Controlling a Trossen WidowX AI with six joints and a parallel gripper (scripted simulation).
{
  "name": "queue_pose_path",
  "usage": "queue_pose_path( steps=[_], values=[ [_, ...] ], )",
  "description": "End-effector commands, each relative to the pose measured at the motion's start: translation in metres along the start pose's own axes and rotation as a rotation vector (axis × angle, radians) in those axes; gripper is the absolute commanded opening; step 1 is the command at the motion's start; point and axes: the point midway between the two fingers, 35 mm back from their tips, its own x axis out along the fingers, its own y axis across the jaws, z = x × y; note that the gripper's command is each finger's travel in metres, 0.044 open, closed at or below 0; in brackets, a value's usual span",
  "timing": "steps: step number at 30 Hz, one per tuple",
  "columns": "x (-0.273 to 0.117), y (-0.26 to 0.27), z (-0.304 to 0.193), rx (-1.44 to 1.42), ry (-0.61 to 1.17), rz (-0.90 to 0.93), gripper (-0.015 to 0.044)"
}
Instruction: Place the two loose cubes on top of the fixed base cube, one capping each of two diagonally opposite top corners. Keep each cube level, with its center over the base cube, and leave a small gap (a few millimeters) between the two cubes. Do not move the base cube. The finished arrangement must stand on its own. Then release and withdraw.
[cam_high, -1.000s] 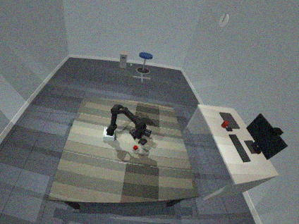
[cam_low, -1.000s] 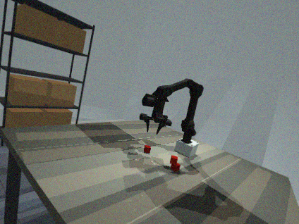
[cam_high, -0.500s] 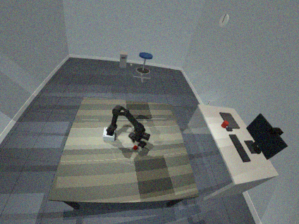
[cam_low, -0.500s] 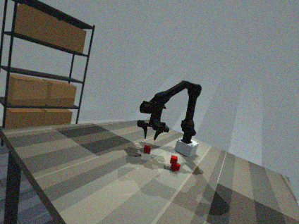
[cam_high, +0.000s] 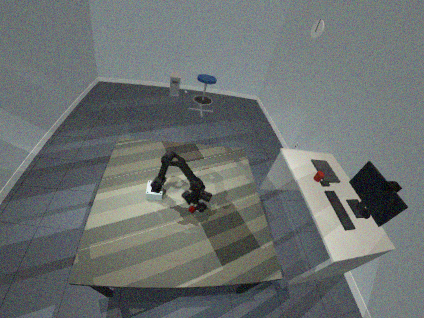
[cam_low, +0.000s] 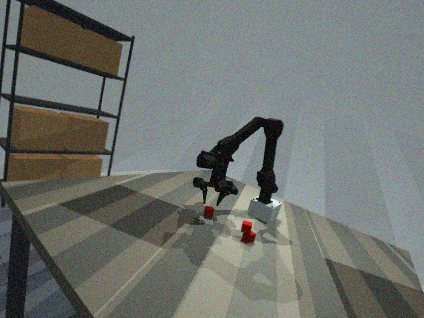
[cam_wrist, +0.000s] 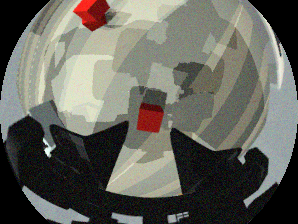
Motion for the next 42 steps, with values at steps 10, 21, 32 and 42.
queue_pose_path(
  steps=[10,21,32,42],
  values=[
    [0.022,0.001,0.001,-0.003,-0.003,0.003,0.0265],
    [0.033,0.001,0.000,-0.004,-0.003,0.003,0.0186],
    [0.022,-0.001,0.001,-0.004,-0.003,0.003,0.0105],
    [-0.008,-0.005,0.002,-0.004,-0.003,0.002,0.0105]
  ],
)
